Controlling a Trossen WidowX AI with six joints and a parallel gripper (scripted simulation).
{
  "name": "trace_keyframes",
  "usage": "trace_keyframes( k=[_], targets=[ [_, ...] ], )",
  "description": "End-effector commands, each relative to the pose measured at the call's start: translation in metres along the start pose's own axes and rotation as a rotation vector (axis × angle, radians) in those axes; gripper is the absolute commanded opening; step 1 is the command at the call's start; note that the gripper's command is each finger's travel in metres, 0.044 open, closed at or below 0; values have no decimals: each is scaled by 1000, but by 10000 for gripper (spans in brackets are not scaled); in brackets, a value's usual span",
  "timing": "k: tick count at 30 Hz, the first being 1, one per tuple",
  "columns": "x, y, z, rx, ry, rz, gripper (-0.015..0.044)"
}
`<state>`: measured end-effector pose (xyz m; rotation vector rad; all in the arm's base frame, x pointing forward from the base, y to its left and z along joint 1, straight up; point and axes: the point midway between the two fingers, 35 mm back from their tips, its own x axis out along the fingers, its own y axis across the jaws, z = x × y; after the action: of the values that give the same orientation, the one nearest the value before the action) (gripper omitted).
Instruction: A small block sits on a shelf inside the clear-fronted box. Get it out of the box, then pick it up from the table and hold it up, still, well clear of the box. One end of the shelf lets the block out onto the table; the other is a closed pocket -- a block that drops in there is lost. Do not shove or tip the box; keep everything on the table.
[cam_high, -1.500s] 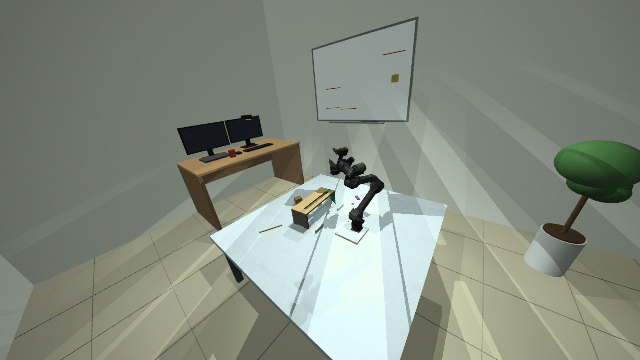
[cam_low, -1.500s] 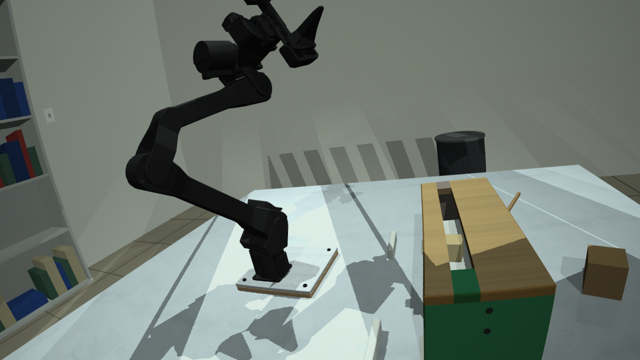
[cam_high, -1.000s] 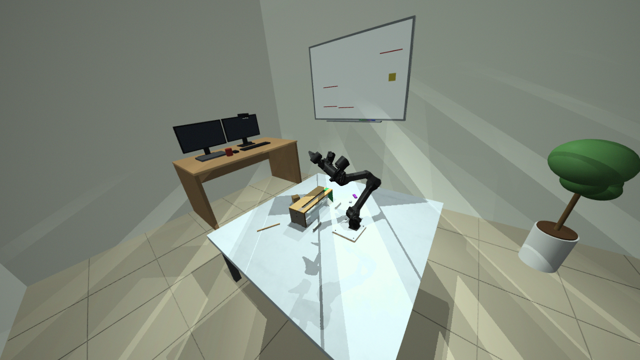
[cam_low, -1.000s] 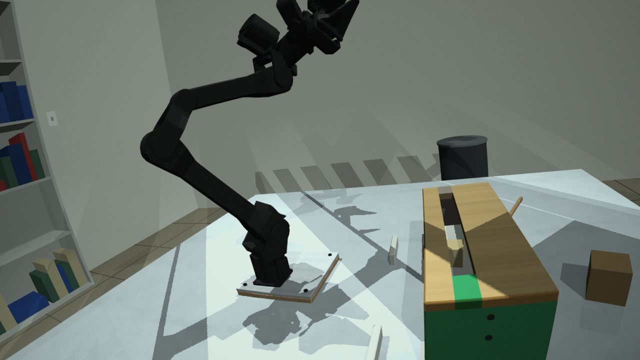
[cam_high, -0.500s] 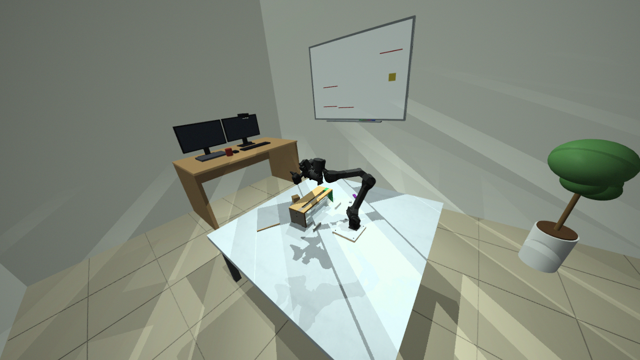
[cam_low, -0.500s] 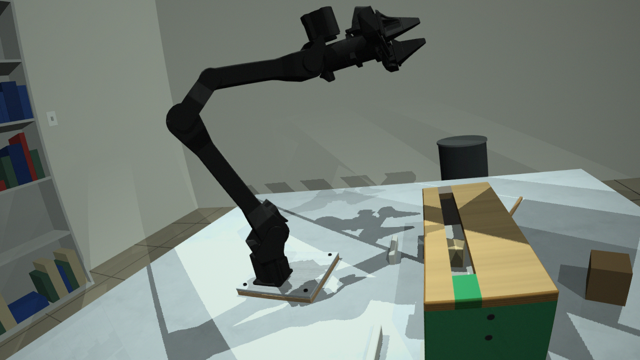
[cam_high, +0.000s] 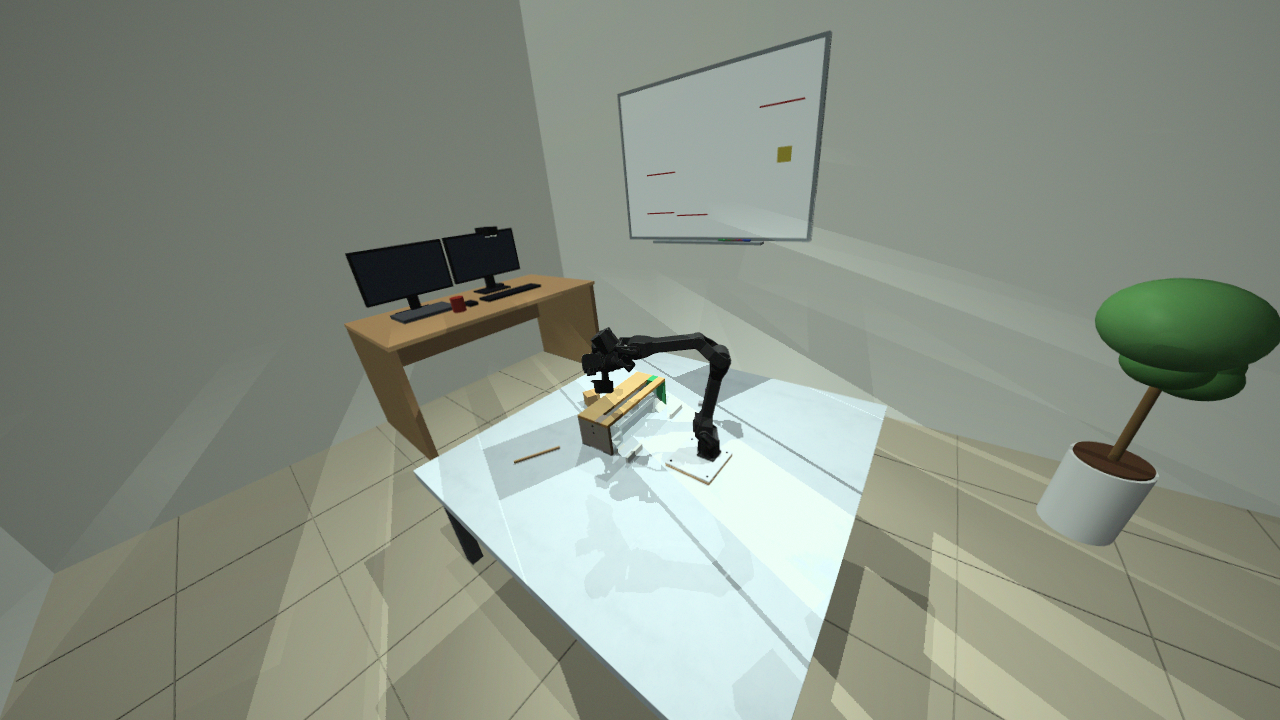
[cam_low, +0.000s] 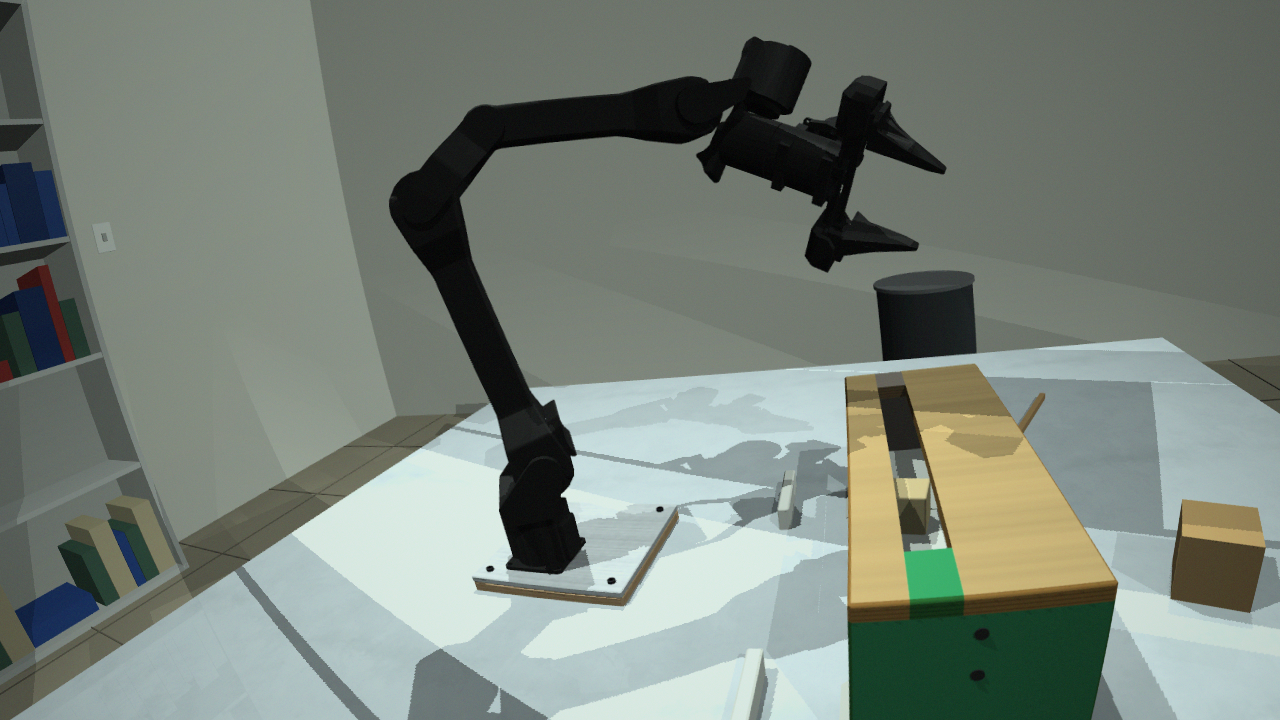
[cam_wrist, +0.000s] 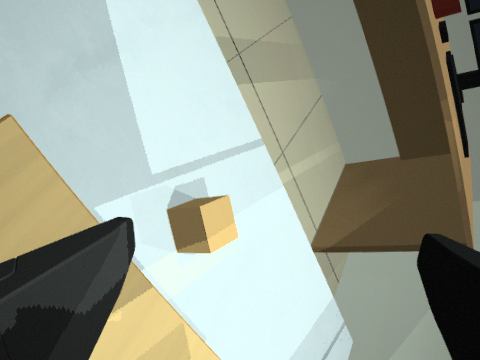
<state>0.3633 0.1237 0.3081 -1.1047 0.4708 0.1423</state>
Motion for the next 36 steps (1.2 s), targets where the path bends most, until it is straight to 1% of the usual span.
trace_keyframes(
  k=[1, 6, 11, 12, 26, 36],
  targets=[
    [30, 39, -65, -370, 238, 346, 400],
    [30, 59, -110, -564, 348, 622, 400],
    [14, 74, -152, -711, 412, 951, 400],
    [12, 75, -156, -722, 415, 985, 400],
    [11, 76, -157, -725, 416, 994, 400],
    [19, 86, -162, -725, 416, 994, 400]
  ],
)
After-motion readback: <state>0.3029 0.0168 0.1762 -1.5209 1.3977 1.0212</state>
